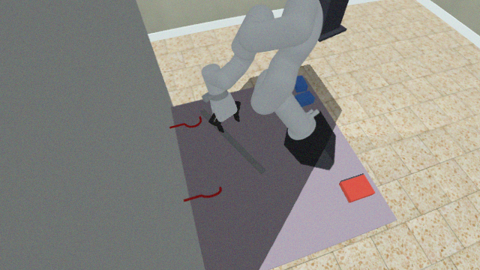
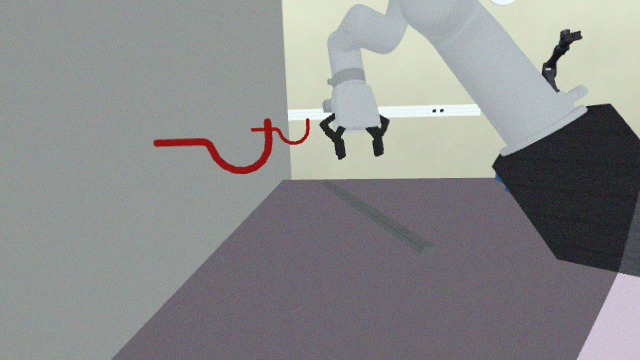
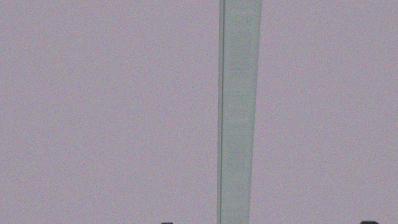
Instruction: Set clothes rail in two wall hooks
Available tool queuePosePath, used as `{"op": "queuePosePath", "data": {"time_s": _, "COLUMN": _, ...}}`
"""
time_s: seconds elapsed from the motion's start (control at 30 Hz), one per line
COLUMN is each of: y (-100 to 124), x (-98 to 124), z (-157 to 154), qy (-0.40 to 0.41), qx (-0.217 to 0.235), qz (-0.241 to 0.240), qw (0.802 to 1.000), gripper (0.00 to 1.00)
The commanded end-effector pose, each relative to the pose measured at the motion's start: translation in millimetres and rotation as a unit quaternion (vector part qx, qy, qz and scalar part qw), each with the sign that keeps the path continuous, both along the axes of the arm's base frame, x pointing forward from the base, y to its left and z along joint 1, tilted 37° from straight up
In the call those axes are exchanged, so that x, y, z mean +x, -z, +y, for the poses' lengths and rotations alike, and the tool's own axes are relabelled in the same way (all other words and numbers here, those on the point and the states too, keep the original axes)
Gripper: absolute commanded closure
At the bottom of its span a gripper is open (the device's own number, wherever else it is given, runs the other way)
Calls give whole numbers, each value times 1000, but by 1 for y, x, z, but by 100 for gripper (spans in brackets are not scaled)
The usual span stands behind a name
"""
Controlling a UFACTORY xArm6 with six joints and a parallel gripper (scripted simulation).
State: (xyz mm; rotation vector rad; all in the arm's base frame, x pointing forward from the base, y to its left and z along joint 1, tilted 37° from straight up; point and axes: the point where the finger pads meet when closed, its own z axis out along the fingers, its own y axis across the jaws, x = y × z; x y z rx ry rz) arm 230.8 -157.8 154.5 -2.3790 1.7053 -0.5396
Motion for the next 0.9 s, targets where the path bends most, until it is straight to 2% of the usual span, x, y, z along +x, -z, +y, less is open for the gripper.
{"op": "queuePosePath", "data": {"time_s": 0.0, "y": 1, "x": 2, "z": -2, "qy": 0, "qx": -1, "qz": -1, "qw": 1000, "gripper": 0}}
{"op": "queuePosePath", "data": {"time_s": 0.87, "y": 34, "x": 21, "z": -17, "qy": 0, "qx": -1, "qz": -1, "qw": 1000, "gripper": 0}}
